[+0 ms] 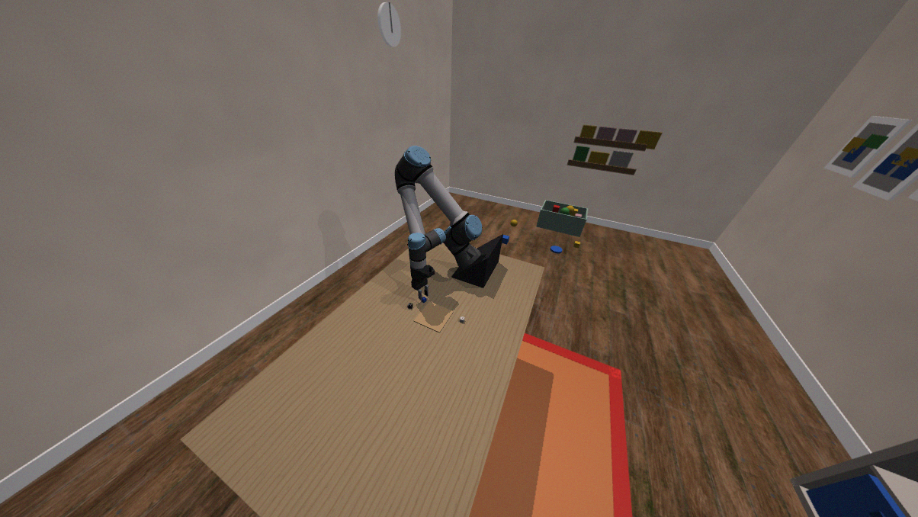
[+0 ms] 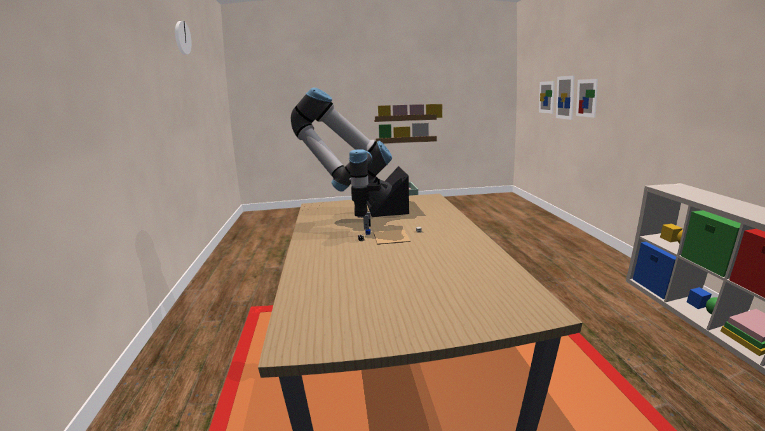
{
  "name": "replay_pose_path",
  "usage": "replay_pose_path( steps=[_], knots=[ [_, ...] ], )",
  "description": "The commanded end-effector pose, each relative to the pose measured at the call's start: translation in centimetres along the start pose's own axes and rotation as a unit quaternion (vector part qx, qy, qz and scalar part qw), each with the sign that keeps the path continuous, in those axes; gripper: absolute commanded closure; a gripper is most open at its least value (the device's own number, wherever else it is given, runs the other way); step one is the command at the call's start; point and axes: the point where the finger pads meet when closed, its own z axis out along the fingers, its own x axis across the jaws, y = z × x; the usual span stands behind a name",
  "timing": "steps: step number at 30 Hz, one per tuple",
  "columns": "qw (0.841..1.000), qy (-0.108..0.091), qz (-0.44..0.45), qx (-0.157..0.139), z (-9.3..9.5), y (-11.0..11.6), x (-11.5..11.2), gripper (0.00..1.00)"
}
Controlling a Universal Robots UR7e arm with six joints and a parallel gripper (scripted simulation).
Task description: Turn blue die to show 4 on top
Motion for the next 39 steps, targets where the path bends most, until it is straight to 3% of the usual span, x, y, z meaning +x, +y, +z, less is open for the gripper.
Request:
replay_pose_path(
  steps=[1,24,39],
  knots=[
    [1.000,-0.001,0.000,0.000,0.1,0.0,-0.1,0.30],
    [1.000,-0.001,0.000,0.000,2.2,-0.1,-0.1,0.30],
    [1.000,-0.001,0.000,0.000,2.4,-0.1,-0.1,0.30]
  ],
)
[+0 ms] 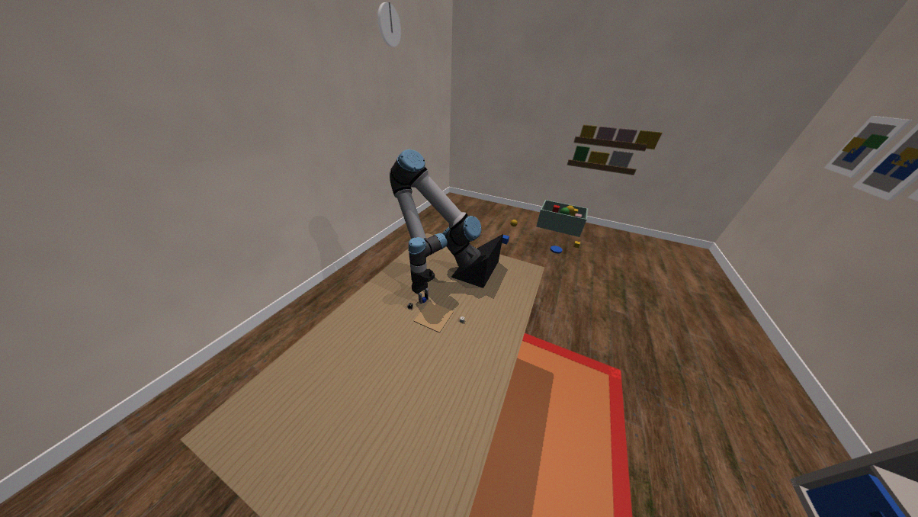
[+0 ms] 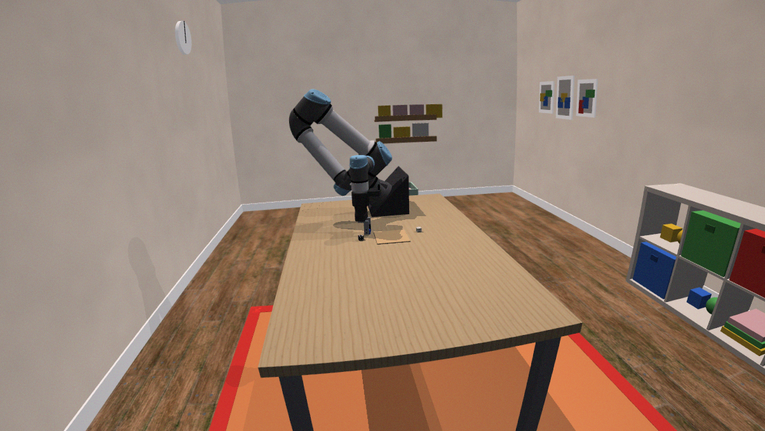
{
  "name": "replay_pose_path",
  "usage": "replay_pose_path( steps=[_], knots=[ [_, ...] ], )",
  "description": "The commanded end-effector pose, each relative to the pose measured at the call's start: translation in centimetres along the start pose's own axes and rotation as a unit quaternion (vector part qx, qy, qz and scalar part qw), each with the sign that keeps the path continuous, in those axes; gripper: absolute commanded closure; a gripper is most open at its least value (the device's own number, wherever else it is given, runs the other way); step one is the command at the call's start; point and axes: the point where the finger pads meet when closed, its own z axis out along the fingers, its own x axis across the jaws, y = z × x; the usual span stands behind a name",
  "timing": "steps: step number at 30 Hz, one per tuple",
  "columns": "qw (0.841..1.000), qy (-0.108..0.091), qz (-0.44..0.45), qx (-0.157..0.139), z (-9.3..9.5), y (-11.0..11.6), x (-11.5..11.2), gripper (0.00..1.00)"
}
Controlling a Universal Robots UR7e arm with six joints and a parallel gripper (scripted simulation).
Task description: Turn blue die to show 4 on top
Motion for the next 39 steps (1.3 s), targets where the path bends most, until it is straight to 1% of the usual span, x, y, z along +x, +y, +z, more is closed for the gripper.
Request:
replay_pose_path(
  steps=[1,28,29,39],
  knots=[
    [1.000,-0.001,-0.001,0.000,0.09,-0.04,-0.14,0.30],
    [1.000,-0.001,-0.001,0.000,0.09,-0.04,-0.14,0.30],
    [1.000,-0.001,-0.001,0.000,0.09,-0.04,-0.14,0.60],
    [1.000,-0.001,-0.001,0.000,0.09,-0.04,-0.14,0.60]
  ],
)
